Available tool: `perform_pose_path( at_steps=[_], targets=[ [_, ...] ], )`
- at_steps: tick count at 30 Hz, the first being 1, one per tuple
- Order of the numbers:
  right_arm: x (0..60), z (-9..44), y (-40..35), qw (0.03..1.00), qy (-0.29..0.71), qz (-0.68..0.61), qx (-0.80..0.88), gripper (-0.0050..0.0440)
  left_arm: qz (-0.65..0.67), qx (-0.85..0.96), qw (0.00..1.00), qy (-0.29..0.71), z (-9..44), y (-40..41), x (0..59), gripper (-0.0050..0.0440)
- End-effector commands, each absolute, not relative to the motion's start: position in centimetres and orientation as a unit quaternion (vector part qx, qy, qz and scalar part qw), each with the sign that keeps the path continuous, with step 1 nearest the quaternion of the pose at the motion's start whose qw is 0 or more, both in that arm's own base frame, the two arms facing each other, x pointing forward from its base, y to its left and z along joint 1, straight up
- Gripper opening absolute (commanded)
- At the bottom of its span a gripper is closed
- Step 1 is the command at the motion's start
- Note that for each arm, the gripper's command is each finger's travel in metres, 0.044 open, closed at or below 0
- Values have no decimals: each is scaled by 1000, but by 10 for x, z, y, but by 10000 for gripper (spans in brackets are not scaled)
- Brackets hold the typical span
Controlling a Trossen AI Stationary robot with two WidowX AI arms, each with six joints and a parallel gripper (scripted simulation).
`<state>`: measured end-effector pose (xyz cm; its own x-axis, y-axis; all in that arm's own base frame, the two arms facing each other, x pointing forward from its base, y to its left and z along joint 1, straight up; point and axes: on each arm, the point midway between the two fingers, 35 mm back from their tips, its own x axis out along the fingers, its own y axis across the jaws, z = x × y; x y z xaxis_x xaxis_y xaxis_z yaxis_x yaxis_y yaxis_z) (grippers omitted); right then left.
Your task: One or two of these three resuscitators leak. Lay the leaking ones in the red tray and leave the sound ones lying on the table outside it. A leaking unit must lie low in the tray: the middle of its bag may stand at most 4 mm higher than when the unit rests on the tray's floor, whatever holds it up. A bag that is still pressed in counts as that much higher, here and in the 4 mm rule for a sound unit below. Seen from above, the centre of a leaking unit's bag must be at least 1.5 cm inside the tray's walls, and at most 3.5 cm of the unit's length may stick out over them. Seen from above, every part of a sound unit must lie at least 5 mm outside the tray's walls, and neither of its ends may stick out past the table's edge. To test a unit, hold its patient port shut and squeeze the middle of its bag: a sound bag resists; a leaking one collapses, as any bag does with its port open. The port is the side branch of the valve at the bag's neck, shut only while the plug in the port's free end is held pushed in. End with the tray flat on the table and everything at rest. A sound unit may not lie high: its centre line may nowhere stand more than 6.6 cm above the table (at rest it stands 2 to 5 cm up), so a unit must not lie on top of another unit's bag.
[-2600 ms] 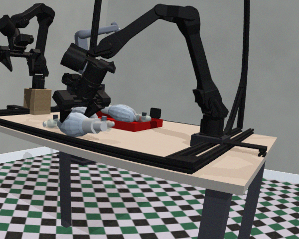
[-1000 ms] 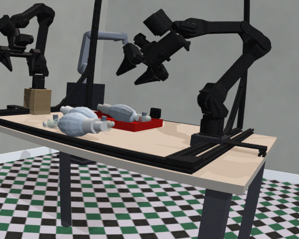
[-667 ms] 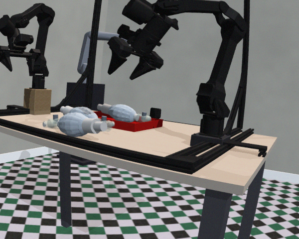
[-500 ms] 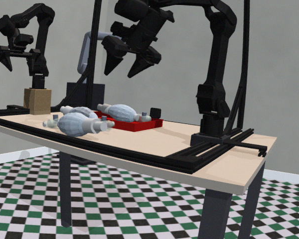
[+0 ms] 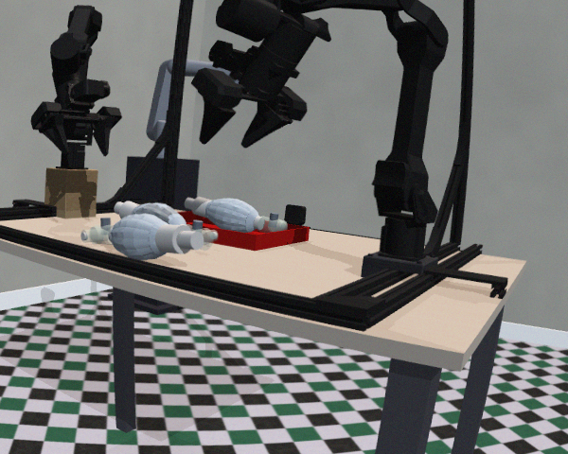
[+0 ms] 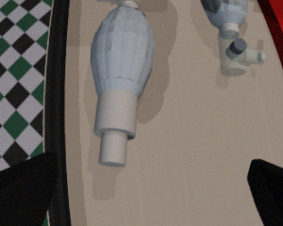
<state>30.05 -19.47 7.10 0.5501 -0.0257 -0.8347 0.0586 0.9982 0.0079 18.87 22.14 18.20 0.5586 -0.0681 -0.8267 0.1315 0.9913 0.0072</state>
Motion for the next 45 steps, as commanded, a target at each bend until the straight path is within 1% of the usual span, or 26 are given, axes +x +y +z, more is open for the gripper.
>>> perform_pose_path(
  at_steps=[1, 5, 15, 21, 26, 32, 38, 45],
  targets=[
    [316, 66, -187, 879, 476, -28, 16, 440, -56, 33, 882, 467, 181, 221, 189, 409],
    [321, 66, -179, 878, 477, -22, 13, 440, -58, 33, 882, 466, 182, 221, 189, 409],
    [404, 38, -85, 885, 464, -29, 15, 440, -58, 33, 882, 466, 182, 221, 189, 409],
    [404, 38, -85, 885, 464, -29, 15, 440, -58, 33, 882, 466, 182, 221, 189, 409],
    [401, 40, -83, 885, 465, -20, 11, 440, -58, 39, 874, 481, 154, 199, 238, 409],
    [401, 40, -83, 885, 465, -20, 11, 440, -53, 42, 876, 478, 124, 153, 294, 409],
    [401, 40, -83, 885, 465, -20, 11, 440, -53, 42, 876, 478, 124, 153, 294, 409],
    [401, 41, -84, 885, 464, -22, 12, 440, -52, 38, 886, 460, 107, 104, 329, 409]
  ],
)
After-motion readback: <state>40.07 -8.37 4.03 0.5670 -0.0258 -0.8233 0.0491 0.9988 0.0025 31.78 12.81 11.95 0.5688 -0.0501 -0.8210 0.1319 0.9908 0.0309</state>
